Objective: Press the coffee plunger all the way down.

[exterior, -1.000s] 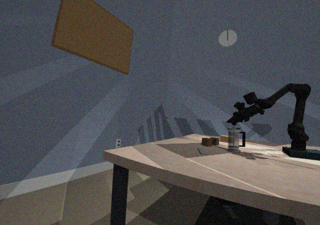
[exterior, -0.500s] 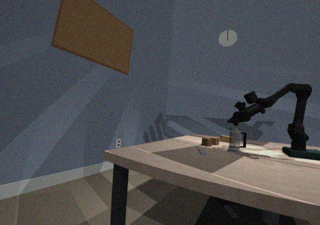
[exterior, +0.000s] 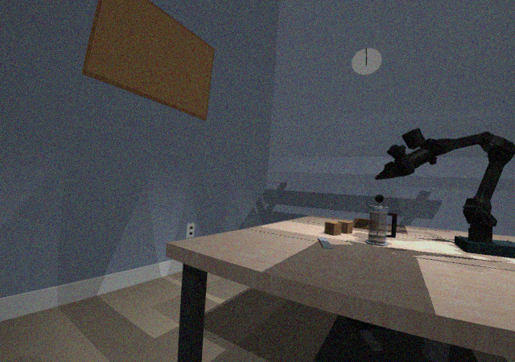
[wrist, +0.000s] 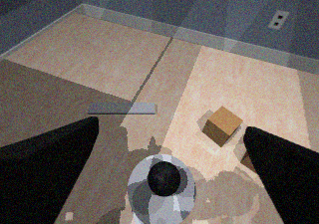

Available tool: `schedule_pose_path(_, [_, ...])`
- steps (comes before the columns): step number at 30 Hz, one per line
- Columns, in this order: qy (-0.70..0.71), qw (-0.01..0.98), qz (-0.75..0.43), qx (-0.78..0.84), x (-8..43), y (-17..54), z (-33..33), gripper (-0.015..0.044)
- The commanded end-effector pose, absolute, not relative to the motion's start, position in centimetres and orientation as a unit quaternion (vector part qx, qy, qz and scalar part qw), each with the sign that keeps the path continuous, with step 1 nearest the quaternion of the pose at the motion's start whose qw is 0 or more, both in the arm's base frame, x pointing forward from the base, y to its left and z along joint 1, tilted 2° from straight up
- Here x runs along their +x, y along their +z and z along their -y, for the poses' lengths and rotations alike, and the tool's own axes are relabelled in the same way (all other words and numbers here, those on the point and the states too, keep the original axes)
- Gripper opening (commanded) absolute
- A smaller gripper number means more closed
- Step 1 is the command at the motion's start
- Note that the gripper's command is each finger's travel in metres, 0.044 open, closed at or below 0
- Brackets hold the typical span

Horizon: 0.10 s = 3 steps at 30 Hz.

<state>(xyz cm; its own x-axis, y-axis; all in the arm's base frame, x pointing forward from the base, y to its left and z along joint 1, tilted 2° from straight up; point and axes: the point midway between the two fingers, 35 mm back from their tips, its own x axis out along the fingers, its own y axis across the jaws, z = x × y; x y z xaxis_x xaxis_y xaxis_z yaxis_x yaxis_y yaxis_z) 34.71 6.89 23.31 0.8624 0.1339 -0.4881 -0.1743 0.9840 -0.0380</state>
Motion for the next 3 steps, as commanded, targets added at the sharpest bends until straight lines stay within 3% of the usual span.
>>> schedule_pose_path(1, [0.078, 0.965, -0.248, -0.039, 34.60, 23.61, -6.82, 0.0440])
schedule_pose_path(3, [0.078, 0.965, -0.248, -0.039, 34.60, 23.61, -6.82, 0.0440])
